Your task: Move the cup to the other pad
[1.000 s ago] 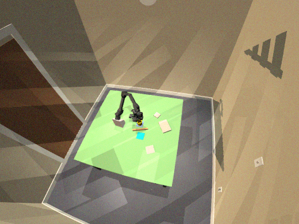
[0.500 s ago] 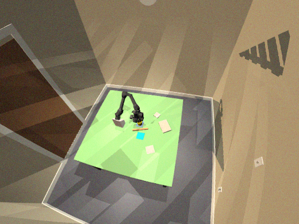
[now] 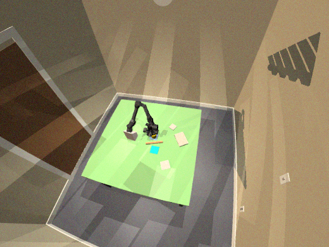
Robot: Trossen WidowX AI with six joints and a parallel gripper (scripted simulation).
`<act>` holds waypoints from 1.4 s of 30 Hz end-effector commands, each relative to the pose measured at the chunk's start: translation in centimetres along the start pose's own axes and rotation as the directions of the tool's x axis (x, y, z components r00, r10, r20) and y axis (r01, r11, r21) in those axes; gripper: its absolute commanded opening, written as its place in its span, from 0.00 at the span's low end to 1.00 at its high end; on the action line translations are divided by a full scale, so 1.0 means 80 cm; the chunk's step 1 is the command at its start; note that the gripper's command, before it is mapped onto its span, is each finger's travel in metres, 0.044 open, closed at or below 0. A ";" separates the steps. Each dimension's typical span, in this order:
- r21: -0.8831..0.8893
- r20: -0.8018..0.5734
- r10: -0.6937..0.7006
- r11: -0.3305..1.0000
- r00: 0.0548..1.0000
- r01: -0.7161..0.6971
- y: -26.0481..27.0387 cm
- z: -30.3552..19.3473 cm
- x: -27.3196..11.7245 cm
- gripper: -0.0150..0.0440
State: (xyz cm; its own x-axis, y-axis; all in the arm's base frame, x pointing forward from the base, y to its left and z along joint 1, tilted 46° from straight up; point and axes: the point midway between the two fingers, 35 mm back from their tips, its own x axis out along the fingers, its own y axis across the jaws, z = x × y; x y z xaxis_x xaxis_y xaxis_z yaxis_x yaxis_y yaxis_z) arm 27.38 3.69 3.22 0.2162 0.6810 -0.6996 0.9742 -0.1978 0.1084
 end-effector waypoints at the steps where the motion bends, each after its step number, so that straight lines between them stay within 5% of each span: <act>1: 0.012 -0.007 -0.006 1.000 1.000 0.006 -0.004 0.000 0.010 0.54; 12: 0.012 -0.010 -0.006 1.000 1.000 0.006 -0.006 -0.001 0.022 0.54; 36: 0.002 -0.004 -0.002 1.000 1.000 0.002 -0.003 -0.001 0.020 0.25; 42: 0.004 -0.003 -0.003 1.000 1.000 0.003 -0.002 0.000 0.008 0.25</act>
State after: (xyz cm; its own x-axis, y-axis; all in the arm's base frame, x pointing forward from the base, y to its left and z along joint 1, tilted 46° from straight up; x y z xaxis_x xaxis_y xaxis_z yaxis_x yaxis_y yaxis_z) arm 27.20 4.71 2.25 0.2048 0.6863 -0.6979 0.9760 -0.1976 0.0921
